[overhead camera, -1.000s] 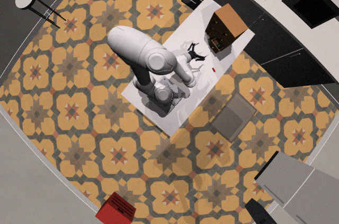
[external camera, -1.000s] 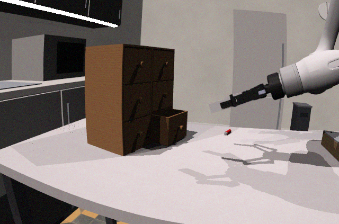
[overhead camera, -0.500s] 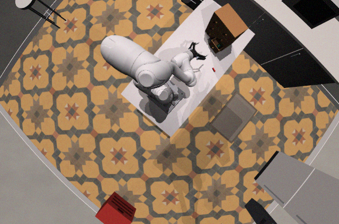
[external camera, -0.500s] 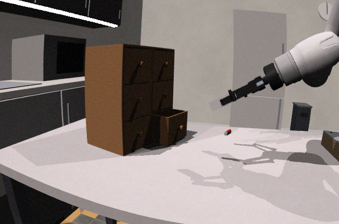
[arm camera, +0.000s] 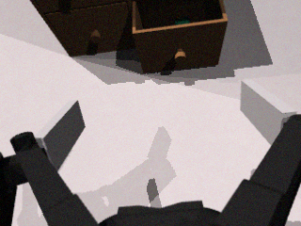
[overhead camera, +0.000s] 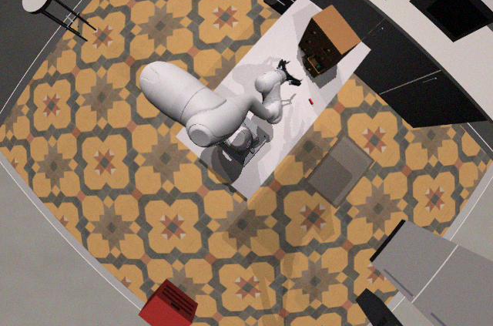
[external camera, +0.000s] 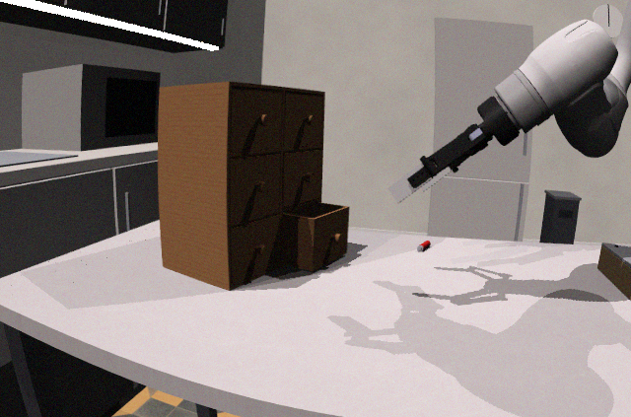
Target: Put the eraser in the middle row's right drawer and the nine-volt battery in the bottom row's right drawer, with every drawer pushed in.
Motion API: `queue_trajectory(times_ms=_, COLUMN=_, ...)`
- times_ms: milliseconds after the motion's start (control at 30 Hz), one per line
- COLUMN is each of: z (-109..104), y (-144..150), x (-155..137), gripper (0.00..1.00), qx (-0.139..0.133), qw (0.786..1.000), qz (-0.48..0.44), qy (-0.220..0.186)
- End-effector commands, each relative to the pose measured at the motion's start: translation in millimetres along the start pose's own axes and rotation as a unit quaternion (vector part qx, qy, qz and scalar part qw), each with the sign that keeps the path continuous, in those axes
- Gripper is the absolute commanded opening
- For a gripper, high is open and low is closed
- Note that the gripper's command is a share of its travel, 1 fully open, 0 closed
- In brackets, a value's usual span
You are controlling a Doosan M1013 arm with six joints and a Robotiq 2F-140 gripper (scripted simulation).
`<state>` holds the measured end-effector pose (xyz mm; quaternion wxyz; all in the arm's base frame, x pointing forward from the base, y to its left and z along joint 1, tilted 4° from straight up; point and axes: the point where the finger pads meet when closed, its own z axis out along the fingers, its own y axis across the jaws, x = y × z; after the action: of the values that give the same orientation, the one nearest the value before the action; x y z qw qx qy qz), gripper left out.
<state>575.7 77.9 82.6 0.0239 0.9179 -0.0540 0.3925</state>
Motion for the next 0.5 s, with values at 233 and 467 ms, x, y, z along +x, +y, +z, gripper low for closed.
queue_trajectory(times_ms=233, z=-1.5, y=2.0, x=1.8, gripper=1.00, qx=-0.015, qw=0.999, qz=-0.001, qy=-0.053)
queue_trajectory(times_ms=467, z=-2.5, y=2.0, x=3.4, gripper=1.00, qx=-0.015, qw=0.997, qz=-0.001, qy=-0.078)
